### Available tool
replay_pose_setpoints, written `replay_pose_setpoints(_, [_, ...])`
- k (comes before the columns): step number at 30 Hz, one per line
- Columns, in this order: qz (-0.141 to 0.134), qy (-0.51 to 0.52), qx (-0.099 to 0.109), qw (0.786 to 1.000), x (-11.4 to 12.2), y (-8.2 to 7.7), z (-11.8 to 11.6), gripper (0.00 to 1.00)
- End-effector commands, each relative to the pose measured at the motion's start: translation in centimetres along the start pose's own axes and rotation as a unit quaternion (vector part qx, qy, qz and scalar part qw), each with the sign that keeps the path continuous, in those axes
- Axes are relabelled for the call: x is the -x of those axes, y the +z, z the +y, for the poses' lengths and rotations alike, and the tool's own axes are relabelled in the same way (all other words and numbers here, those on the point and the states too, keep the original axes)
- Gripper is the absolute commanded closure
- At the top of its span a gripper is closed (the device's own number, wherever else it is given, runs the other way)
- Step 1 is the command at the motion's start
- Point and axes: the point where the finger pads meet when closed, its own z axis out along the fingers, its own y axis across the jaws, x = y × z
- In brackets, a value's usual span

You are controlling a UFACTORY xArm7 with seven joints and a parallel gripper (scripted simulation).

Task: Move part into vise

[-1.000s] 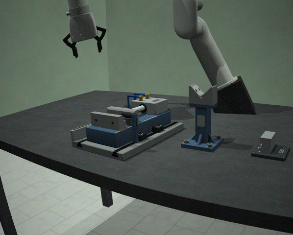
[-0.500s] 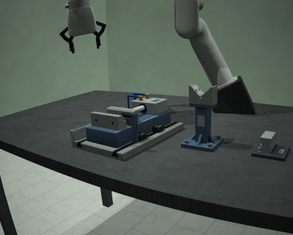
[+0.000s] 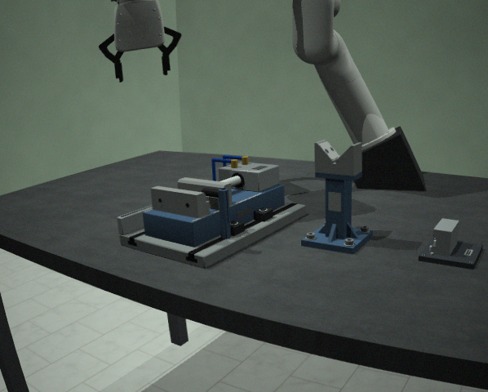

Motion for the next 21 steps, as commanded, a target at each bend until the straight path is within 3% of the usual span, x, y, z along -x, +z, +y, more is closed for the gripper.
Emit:
replay_pose_setpoints(1, [0.0,0.0,-0.002,1.0,0.2,-0.2,-0.1,0.0])
replay_pose_setpoints(2, [0.0,0.0,-0.002,1.0,0.2,-0.2,-0.1,0.0])
replay_pose_setpoints(3, [-0.009,-0.036,-0.021,0.999,6.2,-1.8,1.1,0.0])
replay_pose_setpoints(19, [-0.009,-0.036,-0.021,0.999,6.2,-1.8,1.1,0.0])
replay_pose_setpoints(20, [-0.016,-0.073,-0.037,0.997,12.1,-3.2,3.2,0.0])
replay_pose_setpoints(21, [-0.016,-0.073,-0.037,0.997,12.1,-3.2,3.2,0.0])
